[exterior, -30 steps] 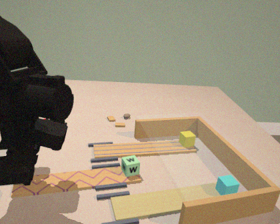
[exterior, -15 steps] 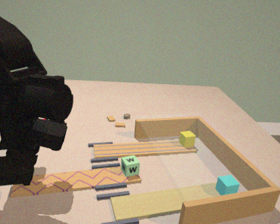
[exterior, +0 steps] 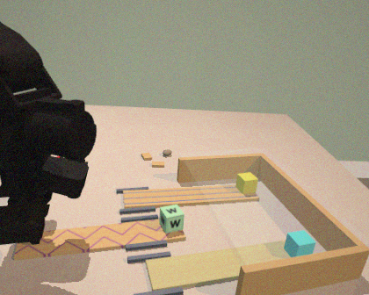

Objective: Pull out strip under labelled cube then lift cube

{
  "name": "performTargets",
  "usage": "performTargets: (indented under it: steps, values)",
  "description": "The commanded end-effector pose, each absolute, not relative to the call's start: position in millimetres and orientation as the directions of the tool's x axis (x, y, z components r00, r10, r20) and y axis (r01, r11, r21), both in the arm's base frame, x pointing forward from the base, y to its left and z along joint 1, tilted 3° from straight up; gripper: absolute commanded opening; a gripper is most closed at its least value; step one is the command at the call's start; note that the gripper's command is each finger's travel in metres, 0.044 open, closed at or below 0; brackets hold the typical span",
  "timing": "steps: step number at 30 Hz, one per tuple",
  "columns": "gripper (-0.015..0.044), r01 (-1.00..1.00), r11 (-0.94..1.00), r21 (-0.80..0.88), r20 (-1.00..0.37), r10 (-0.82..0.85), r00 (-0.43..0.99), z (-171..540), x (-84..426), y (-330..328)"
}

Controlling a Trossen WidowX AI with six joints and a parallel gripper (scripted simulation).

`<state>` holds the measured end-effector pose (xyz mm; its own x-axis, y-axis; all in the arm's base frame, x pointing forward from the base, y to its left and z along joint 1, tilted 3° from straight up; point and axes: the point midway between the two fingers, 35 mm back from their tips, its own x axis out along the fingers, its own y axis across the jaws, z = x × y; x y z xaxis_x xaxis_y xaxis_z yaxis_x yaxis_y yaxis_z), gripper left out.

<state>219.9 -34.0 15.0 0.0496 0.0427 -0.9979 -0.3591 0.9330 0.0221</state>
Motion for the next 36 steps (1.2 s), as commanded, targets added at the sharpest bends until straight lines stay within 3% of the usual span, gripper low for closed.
performTargets:
  steps: [1,17,22,33,36]
  values:
    - [0.0,-0.362,0.932,0.032,-0.999,0.043,0.023,10.5,212.0,-33.5]
    - [0.0,-0.362,0.932,0.031,-0.999,0.042,0.024,57.2,220.0,-35.9]
    - [0.0131,-0.522,0.852,0.024,-0.999,0.043,0.026,58.7,242.5,-25.4]
    - [0.042,-0.526,0.85,0.023,-0.999,0.045,0.028,63.6,276.0,-8.6]
    - [0.044,-0.526,0.85,0.023,-0.999,0.046,0.029,65.3,285.7,-3.7]
